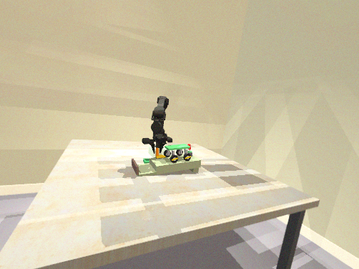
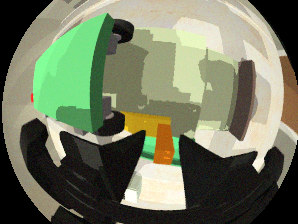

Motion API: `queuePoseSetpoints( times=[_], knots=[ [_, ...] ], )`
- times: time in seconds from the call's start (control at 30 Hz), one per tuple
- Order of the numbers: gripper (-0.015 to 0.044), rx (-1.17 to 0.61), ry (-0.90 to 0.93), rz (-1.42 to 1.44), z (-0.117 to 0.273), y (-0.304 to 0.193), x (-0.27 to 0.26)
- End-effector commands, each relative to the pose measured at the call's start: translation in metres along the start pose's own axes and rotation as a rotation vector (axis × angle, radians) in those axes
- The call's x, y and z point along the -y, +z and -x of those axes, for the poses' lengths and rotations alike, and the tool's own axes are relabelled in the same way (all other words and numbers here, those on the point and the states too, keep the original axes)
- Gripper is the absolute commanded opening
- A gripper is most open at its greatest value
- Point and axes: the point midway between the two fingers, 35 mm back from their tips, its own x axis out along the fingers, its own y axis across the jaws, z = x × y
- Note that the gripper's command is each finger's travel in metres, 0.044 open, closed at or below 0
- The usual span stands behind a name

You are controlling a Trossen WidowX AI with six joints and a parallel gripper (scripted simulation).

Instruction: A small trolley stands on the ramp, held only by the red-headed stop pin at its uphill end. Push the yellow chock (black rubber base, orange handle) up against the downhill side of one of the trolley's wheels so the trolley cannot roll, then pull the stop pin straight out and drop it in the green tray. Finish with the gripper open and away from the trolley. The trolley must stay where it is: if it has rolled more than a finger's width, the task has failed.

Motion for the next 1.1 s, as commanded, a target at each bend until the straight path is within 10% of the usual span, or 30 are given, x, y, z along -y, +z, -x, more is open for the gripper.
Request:
queuePoseSetpoints(
  times=[0.0,0.53,0.67,0.8,1.07],
  knots=[
    [0.019,0.004,0.004,0.002,0.011,0.0,0.0],
    [0.019,0.006,0.006,0.002,0.059,0.0,0.001],
    [0.0295,0.0,0.003,-0.003,0.05,-0.001,0.001],
    [0.019,0.082,-0.101,-0.007,0.069,0.018,0.01],
    [0.019,0.104,-0.027,-0.309,0.072,0.031,-0.025]
  ],
)
